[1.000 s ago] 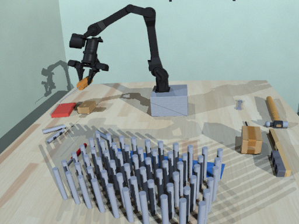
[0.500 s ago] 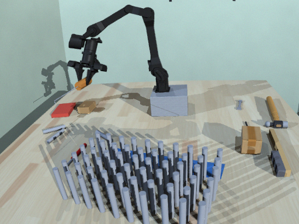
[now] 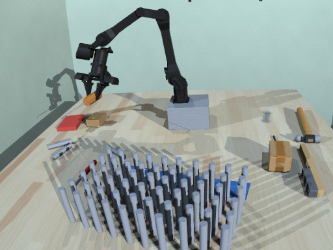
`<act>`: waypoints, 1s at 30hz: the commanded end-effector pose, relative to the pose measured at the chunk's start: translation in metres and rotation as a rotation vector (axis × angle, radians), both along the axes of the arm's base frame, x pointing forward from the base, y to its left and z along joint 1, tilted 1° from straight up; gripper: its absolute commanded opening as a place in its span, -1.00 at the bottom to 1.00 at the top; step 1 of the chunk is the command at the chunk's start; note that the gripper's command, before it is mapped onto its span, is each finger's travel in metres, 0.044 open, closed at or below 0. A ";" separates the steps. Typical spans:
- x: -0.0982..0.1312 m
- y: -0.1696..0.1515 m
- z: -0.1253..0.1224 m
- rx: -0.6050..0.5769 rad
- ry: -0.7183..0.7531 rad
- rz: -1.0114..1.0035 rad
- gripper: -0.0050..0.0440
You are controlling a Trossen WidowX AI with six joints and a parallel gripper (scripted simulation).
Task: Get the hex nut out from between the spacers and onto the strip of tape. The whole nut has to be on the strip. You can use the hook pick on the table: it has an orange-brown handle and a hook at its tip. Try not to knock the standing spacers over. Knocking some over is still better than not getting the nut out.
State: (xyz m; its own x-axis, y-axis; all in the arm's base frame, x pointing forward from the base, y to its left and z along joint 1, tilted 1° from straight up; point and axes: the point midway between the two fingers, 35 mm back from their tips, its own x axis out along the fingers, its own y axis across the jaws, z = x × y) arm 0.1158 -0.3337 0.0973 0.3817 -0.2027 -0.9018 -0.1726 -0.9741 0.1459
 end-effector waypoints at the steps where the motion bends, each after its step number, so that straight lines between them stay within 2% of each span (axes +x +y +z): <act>1: 0.000 -0.004 -0.002 -0.015 -0.007 -0.006 -1.00; 30: 0.001 -0.010 -0.043 -0.015 -0.007 -0.005 -1.00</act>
State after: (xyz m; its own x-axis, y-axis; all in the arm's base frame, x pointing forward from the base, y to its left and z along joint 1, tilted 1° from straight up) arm 0.1170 -0.3398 0.0534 0.3813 -0.2005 -0.9025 -0.1730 -0.9744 0.1434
